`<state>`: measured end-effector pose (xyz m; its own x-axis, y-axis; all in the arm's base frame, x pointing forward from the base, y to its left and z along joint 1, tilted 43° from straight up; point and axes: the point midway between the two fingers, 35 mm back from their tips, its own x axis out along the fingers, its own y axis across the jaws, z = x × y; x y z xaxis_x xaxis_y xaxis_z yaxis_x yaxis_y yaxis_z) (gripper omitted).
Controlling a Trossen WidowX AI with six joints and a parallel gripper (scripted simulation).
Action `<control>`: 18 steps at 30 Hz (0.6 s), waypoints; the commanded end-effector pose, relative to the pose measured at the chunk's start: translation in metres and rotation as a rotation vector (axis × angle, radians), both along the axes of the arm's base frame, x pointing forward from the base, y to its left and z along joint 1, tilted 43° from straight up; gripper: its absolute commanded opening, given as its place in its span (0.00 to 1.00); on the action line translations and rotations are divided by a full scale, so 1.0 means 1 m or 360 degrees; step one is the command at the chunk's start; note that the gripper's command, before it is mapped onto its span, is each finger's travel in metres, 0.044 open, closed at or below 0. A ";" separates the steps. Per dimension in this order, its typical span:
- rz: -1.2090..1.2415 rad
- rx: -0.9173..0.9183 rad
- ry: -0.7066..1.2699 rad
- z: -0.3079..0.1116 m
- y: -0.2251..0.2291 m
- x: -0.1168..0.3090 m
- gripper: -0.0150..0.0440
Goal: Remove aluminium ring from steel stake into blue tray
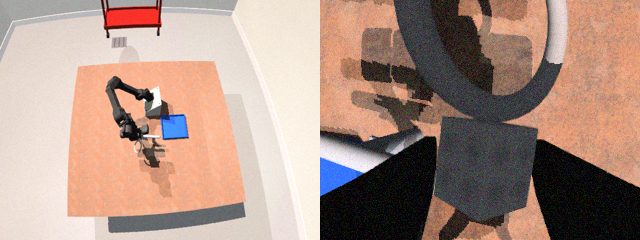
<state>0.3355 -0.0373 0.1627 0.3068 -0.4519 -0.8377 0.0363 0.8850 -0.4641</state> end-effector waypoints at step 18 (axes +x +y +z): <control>0.0499 -0.0109 0.0128 0.019 -0.028 -0.014 0.25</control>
<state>0.3242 -0.0626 0.1781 0.3571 -0.4134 -0.8376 -0.2255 0.8320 -0.5068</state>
